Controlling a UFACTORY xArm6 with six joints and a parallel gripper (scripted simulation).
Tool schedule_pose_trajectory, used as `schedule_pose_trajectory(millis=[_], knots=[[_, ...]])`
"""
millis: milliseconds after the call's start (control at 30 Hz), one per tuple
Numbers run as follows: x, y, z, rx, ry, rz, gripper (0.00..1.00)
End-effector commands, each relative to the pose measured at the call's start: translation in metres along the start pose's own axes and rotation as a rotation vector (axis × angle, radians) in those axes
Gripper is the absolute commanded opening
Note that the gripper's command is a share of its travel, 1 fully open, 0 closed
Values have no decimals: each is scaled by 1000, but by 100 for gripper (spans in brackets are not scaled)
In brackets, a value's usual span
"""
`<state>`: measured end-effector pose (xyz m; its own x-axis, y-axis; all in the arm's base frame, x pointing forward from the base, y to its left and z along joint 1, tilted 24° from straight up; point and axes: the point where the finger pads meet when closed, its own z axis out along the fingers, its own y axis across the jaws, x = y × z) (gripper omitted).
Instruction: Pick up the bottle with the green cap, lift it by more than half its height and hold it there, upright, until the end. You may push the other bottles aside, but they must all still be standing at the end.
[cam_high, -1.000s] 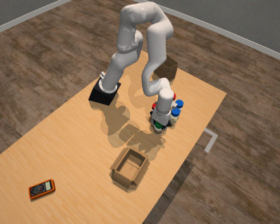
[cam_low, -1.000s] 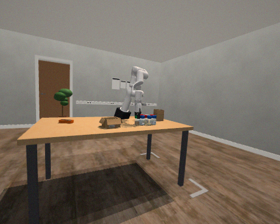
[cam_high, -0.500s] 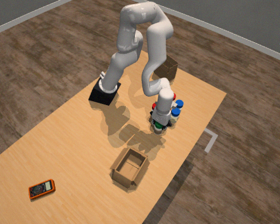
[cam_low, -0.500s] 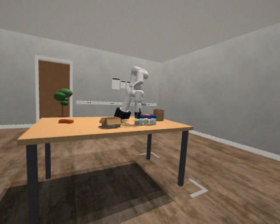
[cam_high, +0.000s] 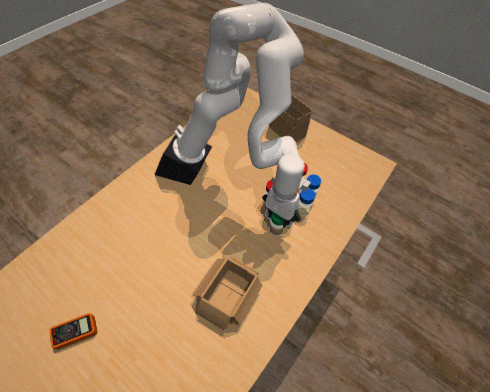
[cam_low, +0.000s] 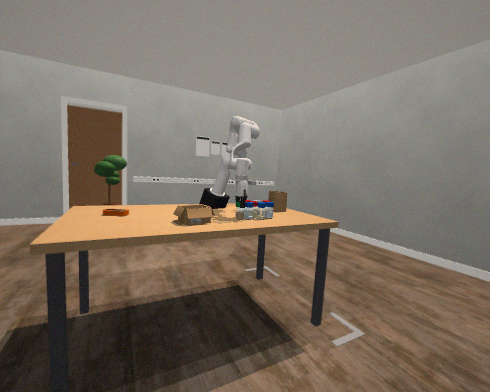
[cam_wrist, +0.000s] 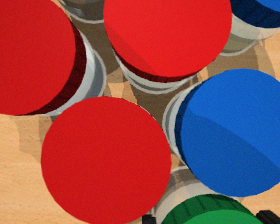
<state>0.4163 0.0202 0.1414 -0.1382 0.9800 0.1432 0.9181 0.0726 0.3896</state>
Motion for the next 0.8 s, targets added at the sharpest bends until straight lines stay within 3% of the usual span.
schedule_pose_trajectory(millis=[0, 767], knots=[[0, 1, -6, -3, 0, 0, 0], [0, 1, -46, -4, 0, -1, 0]])
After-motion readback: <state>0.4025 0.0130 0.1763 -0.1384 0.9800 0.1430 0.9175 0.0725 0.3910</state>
